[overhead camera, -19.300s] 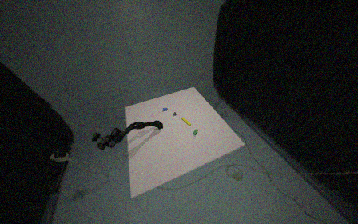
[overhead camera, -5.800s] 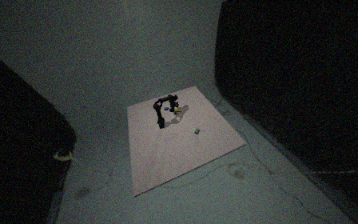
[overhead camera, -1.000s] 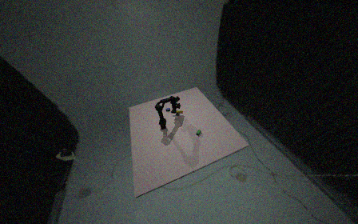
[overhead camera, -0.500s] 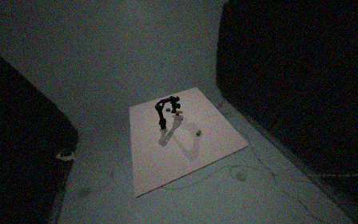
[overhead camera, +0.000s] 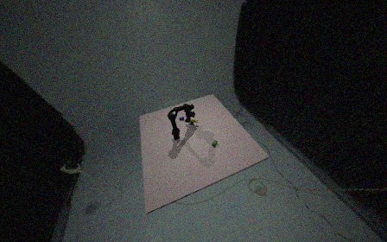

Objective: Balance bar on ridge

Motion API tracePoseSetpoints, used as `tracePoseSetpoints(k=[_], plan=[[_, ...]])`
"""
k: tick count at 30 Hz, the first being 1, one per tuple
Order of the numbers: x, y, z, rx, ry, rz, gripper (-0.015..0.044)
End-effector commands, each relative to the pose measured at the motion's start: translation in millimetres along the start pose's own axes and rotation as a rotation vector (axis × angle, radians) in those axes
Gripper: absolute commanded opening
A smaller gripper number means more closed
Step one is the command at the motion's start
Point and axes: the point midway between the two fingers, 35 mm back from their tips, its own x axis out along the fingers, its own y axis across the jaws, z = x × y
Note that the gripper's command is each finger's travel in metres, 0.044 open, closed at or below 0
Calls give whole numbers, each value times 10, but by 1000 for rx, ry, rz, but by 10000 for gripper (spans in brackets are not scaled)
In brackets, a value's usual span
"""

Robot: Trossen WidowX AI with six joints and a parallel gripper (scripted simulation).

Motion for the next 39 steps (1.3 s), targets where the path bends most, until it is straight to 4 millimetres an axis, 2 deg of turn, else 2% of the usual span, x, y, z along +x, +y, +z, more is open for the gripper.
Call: tracePoseSetpoints(k=[1, 4, 10, 11, 39], plan=[[0, 0, 0, 0, 0, 0, 0], [0, 0, 0, 0, 0, 0, 0], [0, 0, 0, 0, 0, 0, 157], [0, 0, 0, 0, 0, 0, 167], [0, 0, 0, 0, 0, 0, 170]])
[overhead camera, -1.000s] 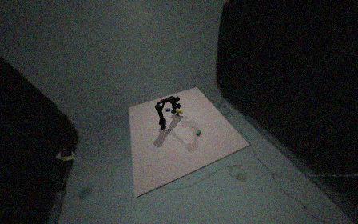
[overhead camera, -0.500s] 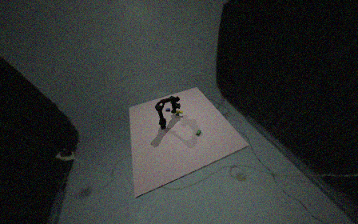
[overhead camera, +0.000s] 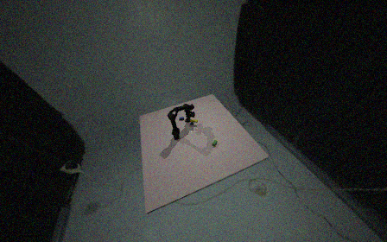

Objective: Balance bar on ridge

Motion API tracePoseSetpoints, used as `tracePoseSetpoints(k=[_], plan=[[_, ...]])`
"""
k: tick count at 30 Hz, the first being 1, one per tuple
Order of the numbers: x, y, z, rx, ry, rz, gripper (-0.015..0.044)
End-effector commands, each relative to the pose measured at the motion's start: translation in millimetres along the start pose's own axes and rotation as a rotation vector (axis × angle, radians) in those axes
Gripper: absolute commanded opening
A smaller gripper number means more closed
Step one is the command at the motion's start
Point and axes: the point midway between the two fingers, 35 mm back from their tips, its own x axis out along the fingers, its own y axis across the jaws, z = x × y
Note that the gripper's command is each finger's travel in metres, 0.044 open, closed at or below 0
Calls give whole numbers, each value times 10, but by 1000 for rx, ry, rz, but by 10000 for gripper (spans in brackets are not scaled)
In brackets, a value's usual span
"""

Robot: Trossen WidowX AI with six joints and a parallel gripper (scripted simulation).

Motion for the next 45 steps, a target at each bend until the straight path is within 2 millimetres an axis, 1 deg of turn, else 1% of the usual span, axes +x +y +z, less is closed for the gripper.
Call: tracePoseSetpoints(k=[1, 15, 16, 27, 36, 37, 40, 41, 42, 45], plan=[[1, -1, 0, 0, 0, 0, 171], [1, -1, 0, 0, 0, 0, 173], [1, -1, 0, 0, 0, 0, 185], [1, -1, 0, 0, 0, 0, 185], [1, -1, 0, 0, 0, 0, 421], [1, -1, 0, 0, 0, 0, 440], [-17, 3, 2, 0, 0, 0, 440], [-69, 11, 7, 0, 0, 0, 440], [-156, 23, 13, 0, 0, 0, 440], [-501, 45, 25, 0, 0, 0, 440]])
